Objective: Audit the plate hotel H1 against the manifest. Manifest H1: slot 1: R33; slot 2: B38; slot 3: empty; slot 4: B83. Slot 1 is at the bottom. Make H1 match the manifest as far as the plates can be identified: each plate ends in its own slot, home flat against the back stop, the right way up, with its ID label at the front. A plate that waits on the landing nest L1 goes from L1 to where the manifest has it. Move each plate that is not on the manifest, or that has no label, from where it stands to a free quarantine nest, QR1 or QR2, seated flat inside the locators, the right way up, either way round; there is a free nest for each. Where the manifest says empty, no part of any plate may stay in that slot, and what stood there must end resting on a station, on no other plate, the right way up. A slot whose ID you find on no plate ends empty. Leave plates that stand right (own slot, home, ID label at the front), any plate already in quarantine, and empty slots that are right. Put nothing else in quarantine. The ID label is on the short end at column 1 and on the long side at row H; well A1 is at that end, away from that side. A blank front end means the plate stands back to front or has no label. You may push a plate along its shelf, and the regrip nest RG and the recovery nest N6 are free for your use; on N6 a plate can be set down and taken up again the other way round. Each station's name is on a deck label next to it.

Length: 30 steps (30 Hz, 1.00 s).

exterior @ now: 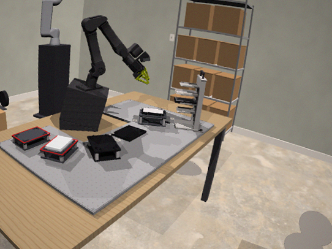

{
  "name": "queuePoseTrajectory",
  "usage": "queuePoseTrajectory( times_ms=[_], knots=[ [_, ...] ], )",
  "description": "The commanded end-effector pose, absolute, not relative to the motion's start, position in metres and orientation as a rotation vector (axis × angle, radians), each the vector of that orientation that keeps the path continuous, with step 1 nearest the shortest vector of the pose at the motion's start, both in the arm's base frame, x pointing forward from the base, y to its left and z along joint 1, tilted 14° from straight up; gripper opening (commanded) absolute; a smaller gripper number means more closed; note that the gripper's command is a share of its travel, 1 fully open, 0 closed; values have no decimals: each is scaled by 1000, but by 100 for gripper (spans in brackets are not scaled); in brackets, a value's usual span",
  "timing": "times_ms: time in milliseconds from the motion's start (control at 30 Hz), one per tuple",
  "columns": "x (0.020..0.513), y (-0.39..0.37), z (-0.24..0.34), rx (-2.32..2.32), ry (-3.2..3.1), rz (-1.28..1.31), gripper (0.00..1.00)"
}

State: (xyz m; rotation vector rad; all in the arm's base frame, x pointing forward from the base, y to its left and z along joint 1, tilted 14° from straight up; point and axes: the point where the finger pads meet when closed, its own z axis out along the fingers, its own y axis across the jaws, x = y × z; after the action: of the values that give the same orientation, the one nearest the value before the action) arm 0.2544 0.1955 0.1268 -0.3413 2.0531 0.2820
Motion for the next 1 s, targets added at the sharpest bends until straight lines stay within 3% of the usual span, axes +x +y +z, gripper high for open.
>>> queuePoseTrajectory(
  times_ms=[0,67,967],
  knots=[
    [252,194,133,-344,2061,268,100],
    [247,187,112,-368,2104,230,100],
    [252,270,130,-991,2099,151,100]
  ],
)
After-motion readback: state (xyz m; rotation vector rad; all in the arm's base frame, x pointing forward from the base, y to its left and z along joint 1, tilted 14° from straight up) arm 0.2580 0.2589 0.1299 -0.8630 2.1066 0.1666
